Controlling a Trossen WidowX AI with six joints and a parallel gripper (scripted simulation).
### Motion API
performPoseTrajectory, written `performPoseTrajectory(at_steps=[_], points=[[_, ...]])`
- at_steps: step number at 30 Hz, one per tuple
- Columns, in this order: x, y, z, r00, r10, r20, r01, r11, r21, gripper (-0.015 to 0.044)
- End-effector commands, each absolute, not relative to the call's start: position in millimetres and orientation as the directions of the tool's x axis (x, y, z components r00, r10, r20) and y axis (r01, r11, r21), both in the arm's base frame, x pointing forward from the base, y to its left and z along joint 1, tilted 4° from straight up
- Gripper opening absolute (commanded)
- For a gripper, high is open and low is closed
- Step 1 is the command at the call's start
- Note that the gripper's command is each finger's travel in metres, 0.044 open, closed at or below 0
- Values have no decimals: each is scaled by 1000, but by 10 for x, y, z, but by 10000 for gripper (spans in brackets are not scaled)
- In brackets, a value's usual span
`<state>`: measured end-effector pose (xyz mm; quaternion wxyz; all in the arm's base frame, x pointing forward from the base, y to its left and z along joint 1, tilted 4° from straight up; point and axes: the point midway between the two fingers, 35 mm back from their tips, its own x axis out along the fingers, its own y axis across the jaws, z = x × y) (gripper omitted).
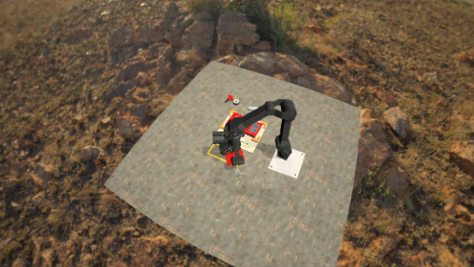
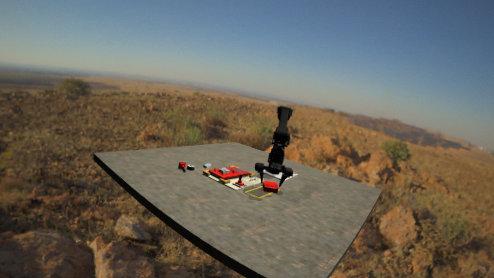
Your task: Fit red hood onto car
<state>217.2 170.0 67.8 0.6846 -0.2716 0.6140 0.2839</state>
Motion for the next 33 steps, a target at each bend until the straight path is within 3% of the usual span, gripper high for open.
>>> performPoseTrajectory(at_steps=[1, 19, 22, 32, 33], points=[[2165, 1702, 640, 78, 54, -995, -720, 694, -19, 440], [2170, 1705, 553, 78, 54, -995, -720, 694, -19, 440], [2178, 1705, 586, 85, 55, -995, -722, 691, -23, 361], [2178, 1705, 586, 85, 55, -995, -722, 691, -23, 295], [2174, 1704, 586, 83, 55, -995, -722, 691, -22, 268]])
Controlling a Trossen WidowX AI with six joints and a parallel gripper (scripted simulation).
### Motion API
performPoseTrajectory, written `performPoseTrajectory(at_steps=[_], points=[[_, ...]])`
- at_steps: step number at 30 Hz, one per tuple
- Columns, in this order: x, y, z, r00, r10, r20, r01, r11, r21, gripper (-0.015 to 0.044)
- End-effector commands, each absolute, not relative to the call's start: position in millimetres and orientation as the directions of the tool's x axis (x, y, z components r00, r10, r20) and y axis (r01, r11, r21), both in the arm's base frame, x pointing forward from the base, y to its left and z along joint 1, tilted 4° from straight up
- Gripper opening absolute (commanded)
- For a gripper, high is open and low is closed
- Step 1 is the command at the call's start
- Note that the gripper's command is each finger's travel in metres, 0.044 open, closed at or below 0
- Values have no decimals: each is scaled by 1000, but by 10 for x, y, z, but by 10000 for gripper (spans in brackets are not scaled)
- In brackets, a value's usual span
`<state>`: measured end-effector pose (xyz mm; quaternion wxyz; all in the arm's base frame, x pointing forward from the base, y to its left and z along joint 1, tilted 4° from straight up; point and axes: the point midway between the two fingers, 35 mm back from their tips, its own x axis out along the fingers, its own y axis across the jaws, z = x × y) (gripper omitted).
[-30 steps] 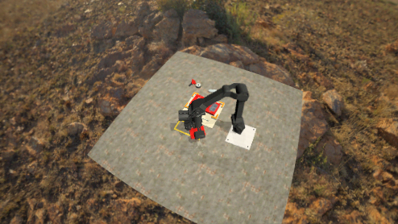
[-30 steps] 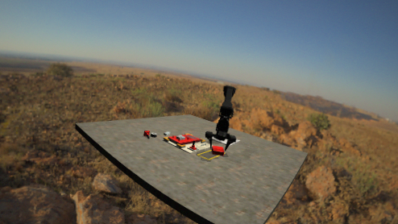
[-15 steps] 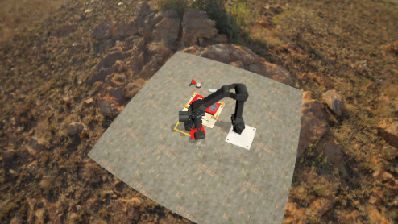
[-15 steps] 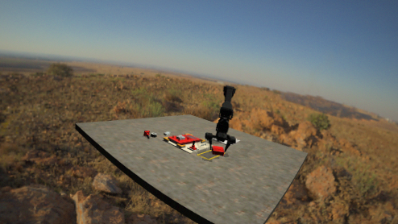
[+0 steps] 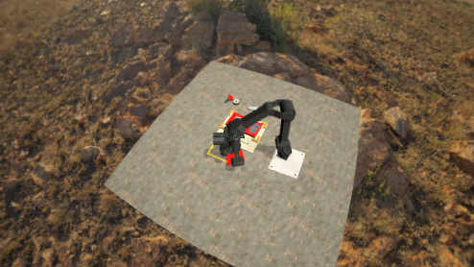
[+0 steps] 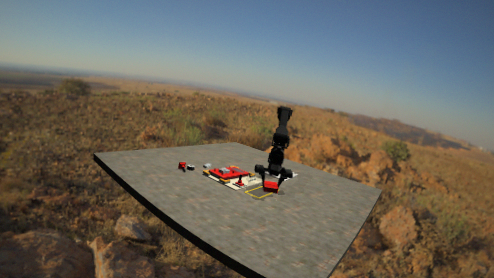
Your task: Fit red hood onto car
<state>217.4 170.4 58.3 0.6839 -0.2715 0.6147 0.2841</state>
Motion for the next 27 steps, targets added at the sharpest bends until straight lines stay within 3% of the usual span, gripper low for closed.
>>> performPoseTrajectory(at_steps=[1, 10, 27], points=[[2174, 1704, 590, 83, 55, -995, -722, 691, -22, 242], [2158, 1693, 799, 83, 55, -995, -722, 691, -22, 6], [2108, 1658, 1454, 83, 55, -995, -722, 691, -22, 0]])
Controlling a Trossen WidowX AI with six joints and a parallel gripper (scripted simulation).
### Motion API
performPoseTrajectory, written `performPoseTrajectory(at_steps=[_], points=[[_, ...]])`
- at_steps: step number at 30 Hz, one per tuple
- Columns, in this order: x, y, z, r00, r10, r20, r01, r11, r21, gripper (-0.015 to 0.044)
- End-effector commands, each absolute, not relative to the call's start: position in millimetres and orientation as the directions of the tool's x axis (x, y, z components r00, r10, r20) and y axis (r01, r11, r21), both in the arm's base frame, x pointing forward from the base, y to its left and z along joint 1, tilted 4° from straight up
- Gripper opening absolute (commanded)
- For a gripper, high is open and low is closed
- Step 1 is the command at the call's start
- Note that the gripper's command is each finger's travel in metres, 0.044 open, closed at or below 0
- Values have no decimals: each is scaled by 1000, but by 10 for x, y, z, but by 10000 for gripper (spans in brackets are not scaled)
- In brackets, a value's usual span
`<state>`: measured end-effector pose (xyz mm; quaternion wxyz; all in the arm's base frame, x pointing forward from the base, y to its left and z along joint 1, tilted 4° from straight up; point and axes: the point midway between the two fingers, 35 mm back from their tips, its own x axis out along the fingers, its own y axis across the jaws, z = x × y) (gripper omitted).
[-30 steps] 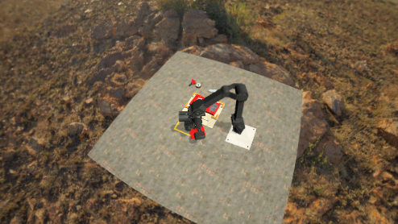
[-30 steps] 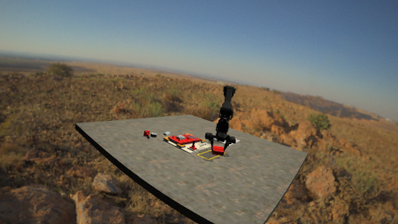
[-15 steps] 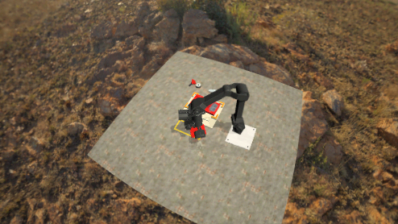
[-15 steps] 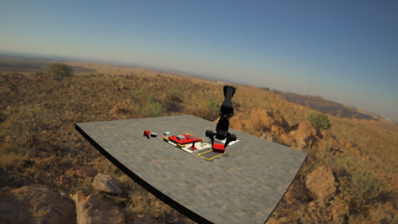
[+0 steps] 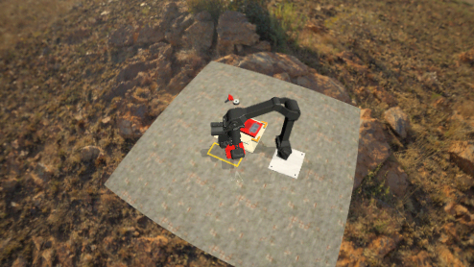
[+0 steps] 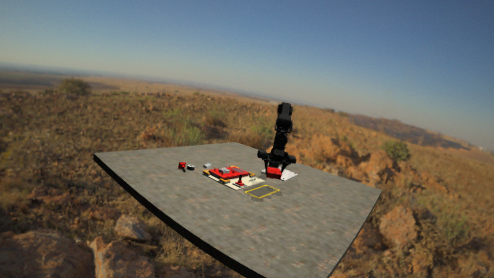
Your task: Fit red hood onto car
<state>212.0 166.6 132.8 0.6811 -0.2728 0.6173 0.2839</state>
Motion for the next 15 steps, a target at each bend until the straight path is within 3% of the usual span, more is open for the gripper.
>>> performPoseTrajectory(at_steps=[1, 15], points=[[2106, 1657, 1479, 83, 55, -995, -722, 691, -22, 0], [2243, 1554, 1530, 82, 53, -995, -681, 732, -17, 0]])
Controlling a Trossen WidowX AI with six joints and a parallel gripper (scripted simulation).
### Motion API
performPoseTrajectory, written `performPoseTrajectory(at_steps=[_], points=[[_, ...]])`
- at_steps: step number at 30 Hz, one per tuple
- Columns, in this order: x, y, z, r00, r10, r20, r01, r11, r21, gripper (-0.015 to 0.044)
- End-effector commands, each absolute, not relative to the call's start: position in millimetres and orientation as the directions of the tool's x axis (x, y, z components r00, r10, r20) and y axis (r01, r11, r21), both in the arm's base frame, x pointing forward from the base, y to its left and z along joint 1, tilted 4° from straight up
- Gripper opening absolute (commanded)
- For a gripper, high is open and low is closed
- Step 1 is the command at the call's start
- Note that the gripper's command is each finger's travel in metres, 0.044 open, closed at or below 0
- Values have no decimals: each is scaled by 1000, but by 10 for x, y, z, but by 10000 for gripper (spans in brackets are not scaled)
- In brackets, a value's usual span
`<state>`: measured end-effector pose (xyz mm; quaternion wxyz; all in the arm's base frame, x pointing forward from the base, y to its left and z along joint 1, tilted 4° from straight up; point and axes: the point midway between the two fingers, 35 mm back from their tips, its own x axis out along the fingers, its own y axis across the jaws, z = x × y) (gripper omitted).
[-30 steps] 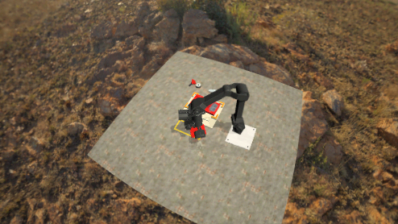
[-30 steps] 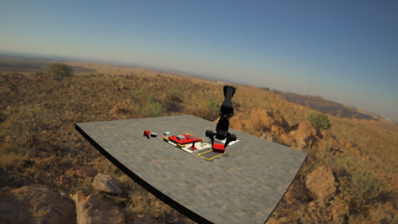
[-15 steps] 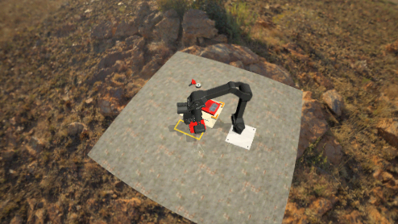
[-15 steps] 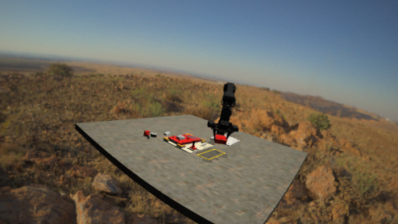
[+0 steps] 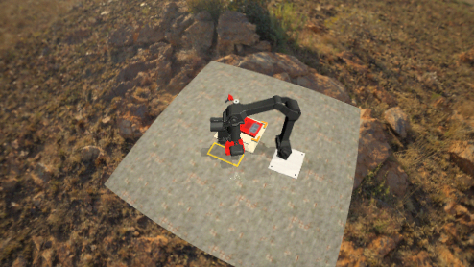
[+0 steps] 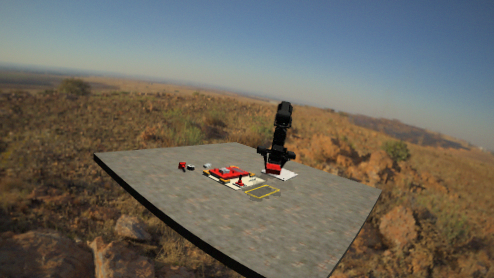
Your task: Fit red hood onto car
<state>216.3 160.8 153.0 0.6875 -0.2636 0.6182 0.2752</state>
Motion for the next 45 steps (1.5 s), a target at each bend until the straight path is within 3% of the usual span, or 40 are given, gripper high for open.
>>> performPoseTrajectory(at_steps=[1, 45], points=[[2277, 1526, 1533, 82, 53, -995, -670, 742, -16, 0], [3310, -306, 1580, 93, 29, -995, -130, 991, 17, 0]])
